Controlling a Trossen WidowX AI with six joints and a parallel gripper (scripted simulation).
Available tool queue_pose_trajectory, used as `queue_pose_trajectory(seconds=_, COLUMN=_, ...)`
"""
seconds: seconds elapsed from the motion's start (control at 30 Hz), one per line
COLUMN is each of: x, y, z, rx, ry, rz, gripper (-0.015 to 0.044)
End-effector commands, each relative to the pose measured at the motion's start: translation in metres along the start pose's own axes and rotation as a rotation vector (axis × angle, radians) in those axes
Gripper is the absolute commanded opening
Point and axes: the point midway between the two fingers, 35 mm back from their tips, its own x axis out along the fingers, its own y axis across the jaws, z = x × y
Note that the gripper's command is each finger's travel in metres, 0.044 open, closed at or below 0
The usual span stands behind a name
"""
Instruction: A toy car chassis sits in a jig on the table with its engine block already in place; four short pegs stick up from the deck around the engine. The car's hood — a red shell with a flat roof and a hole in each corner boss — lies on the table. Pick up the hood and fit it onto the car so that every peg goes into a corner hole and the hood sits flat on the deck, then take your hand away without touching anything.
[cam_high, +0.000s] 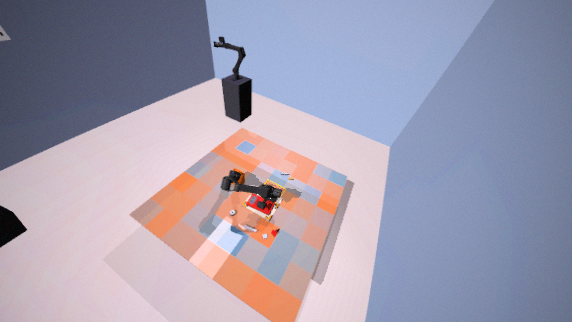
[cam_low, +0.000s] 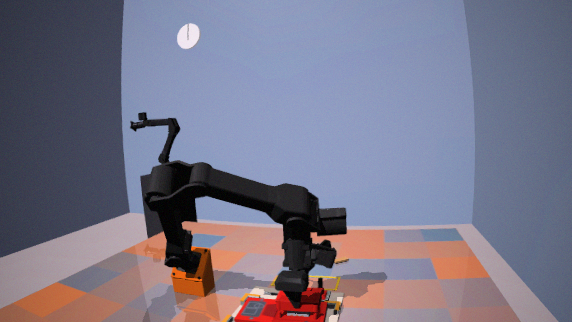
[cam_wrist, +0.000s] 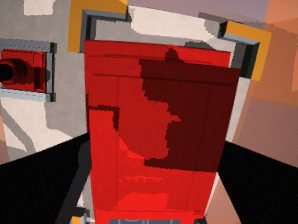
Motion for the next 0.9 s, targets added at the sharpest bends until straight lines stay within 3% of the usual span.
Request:
queue_pose_trajectory(seconds=0.0, x=0.001, y=-0.001, z=0.0, rx=-0.006, ry=-0.001, rz=-0.004, gripper=0.0)
queue_pose_trajectory(seconds=0.87, x=0.011, y=-0.001, z=0.0, rx=-0.006, ry=-0.002, rz=-0.004, gripper=0.0)
